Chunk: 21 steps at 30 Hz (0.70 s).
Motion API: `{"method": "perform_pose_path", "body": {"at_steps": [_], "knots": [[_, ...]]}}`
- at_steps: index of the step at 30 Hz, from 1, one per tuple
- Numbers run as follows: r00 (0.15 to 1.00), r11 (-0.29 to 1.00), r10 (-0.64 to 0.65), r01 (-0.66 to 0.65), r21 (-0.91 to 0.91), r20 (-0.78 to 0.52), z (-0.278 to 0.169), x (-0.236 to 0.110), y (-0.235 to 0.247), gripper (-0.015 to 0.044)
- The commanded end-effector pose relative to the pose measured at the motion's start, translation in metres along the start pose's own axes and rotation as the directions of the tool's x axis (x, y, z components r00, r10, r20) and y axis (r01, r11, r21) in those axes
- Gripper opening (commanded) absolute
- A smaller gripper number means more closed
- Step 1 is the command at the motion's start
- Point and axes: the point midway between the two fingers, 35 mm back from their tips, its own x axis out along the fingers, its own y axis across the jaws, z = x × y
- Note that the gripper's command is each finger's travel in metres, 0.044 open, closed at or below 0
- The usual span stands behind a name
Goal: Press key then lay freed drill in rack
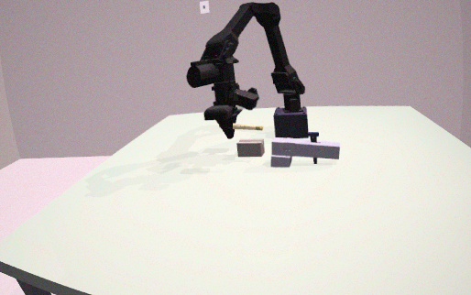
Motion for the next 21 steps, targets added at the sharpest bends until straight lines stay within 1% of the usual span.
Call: {"method": "perform_pose_path", "body": {"at_steps": [1, 21], "knots": [[1.000, 1.000, 0.005, -0.005, -0.002, 0.000, -0.002, 0.002, 0.008, 0.0000], [1.000, 1.000, 0.009, -0.009, -0.002, -0.001, -0.014, 0.009, 0.044, 0.0000]]}}
